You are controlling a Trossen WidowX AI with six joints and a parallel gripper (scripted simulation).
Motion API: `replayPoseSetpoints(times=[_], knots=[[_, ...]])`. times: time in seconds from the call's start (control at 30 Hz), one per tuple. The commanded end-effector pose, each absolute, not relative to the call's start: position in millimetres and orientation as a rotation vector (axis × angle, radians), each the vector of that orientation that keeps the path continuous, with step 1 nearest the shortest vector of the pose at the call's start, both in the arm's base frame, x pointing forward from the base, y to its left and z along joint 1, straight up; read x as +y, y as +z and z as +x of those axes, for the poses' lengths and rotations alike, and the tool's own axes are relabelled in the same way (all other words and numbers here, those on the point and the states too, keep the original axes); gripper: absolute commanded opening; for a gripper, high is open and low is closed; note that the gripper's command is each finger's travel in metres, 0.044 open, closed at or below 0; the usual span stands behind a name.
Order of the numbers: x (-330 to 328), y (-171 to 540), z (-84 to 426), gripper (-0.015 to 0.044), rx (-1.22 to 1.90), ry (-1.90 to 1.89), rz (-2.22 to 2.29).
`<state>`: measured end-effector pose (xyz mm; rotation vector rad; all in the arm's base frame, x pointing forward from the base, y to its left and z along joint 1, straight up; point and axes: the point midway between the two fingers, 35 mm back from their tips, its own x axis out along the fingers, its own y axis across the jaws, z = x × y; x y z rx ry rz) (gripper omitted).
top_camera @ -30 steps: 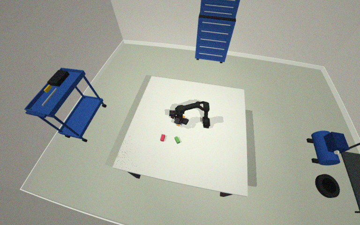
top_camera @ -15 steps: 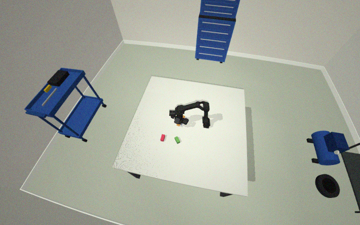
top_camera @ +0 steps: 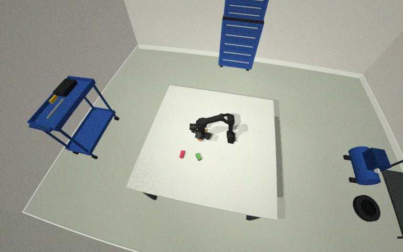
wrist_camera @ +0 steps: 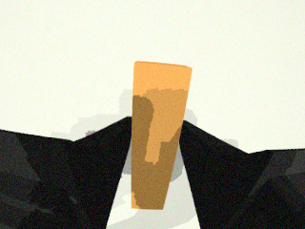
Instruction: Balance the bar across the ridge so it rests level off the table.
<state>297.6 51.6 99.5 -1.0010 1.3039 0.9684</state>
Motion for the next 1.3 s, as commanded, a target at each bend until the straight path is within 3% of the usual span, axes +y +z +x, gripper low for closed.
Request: replayPoseSetpoints(times=[0.0, 1.23, 1.27], knots=[[51.6, 99.5, 297.6, 0.0168, 1.304, 0.968, -1.001], [51.6, 99.5, 297.6, 0.0185, 1.304, 0.968, -1.001], [51.6, 99.5, 297.6, 0.0211, 1.304, 0.968, -1.001]])
